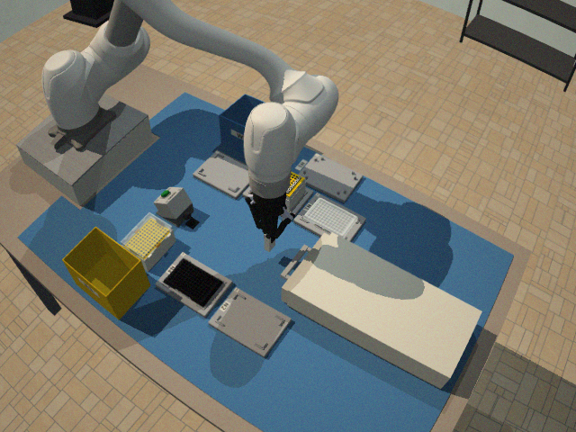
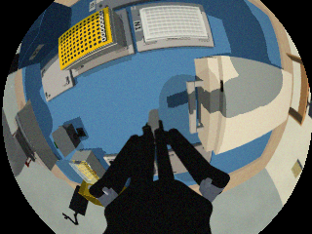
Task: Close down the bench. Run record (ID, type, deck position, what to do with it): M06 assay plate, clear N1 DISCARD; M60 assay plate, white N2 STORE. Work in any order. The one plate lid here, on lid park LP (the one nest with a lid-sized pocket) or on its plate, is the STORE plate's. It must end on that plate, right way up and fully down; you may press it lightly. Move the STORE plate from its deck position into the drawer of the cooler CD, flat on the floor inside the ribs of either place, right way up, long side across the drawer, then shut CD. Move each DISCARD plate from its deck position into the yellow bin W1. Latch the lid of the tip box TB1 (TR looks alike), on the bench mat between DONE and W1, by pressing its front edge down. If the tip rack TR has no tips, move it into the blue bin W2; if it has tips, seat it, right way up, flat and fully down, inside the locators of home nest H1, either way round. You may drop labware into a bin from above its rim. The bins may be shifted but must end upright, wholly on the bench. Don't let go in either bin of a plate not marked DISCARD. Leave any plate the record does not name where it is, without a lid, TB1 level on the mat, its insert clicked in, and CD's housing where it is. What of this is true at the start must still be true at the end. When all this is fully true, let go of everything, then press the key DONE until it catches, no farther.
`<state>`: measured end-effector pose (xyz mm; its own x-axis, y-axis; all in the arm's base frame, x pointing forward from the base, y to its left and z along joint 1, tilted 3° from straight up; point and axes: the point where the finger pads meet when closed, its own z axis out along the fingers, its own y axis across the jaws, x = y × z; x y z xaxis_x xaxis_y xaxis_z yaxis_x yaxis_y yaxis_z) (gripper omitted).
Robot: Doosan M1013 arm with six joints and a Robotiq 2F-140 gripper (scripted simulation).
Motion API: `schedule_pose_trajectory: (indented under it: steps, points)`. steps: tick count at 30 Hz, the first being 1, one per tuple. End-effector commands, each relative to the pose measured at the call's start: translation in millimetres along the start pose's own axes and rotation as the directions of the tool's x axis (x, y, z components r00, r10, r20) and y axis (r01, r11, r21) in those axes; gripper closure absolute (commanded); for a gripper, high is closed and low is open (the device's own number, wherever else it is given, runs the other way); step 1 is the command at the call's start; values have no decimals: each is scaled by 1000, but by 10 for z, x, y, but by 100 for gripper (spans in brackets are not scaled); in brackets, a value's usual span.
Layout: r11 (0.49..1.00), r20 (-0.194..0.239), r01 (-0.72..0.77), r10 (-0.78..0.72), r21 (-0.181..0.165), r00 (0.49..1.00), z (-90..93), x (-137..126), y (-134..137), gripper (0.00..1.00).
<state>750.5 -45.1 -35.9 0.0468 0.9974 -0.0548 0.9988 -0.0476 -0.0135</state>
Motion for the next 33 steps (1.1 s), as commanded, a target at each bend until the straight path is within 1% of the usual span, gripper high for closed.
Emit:
schedule_pose_trajectory:
  steps: [1, 33]
  points:
    - [1000, 0, 0, 0, 0, 1000, -16, 0, 0, 100]
    - [1000, 0, 0, 0, 0, 1000, -403, 0, 0, 100]
